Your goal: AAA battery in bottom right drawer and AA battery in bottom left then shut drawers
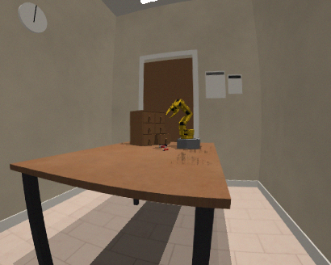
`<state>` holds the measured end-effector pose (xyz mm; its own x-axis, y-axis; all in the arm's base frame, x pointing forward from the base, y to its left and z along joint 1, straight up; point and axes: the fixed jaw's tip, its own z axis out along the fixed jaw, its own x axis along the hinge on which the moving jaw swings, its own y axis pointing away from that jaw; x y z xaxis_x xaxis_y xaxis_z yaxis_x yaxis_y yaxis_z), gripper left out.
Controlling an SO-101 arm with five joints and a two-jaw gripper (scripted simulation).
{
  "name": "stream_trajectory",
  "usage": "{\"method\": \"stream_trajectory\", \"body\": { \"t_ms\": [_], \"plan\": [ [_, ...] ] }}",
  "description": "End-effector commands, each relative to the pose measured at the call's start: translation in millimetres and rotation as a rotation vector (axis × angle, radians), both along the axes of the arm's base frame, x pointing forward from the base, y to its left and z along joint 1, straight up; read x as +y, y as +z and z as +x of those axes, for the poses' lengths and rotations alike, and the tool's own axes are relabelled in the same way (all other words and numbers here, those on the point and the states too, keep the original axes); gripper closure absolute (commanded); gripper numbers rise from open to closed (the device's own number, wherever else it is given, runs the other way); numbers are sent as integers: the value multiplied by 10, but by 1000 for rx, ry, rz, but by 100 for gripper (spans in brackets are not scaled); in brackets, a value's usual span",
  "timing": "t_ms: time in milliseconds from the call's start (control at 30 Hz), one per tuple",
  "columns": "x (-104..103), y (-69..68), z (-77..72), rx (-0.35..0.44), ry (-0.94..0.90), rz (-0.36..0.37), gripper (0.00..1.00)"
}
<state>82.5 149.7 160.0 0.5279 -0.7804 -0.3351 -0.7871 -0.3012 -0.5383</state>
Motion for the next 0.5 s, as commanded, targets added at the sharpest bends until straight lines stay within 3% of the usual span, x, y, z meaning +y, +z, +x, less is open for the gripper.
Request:
{"method": "stream_trajectory", "body": {
  "t_ms": [0, 300, 467],
  "plan": [
    [66, -27, 29, -51, 102, -58, 81],
    [167, -198, 111, -139, 329, -219, 81],
    [198, -261, 136, -165, 408, -270, 81]
  ]
}}
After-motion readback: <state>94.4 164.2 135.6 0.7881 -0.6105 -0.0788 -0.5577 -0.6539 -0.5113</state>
